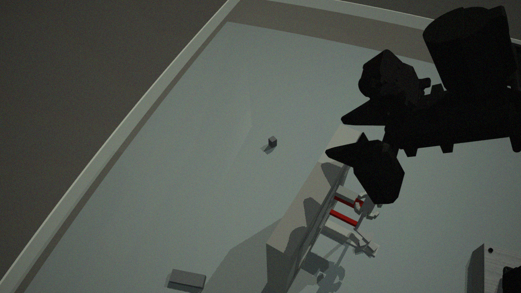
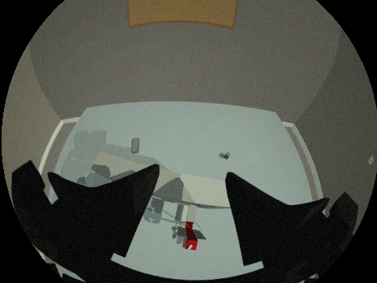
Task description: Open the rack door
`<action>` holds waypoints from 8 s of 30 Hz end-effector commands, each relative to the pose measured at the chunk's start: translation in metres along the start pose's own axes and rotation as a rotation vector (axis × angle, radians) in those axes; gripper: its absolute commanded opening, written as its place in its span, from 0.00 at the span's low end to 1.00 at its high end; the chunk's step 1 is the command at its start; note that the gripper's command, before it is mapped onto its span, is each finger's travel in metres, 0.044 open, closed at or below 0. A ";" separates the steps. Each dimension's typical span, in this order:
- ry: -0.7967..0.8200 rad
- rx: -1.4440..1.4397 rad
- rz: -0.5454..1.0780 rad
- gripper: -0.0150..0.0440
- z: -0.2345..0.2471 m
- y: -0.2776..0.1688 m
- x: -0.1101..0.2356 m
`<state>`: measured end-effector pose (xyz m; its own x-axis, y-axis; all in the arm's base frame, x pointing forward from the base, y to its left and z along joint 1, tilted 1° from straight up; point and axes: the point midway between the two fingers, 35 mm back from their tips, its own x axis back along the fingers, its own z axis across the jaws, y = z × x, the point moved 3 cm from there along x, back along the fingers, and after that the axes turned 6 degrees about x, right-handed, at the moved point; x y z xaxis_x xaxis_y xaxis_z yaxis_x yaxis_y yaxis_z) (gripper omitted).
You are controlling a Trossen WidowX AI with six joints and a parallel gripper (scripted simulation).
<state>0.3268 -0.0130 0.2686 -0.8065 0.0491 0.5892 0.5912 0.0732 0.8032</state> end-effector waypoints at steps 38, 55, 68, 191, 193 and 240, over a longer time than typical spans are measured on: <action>0.055 -0.073 0.888 0.76 -0.007 -0.035 0.012; 0.055 -0.073 0.888 0.76 -0.005 -0.054 -0.006; 0.055 -0.073 0.888 0.76 -0.003 -0.070 -0.019; -0.818 -1.845 0.652 0.57 -0.001 -0.089 -0.032; -0.818 -1.845 0.652 0.66 -0.001 -0.089 -0.032; 0.137 0.100 0.879 0.76 -0.001 -0.088 -0.032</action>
<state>0.3002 -0.0229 0.1795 -0.0531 0.0149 0.9985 0.9982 0.0268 0.0527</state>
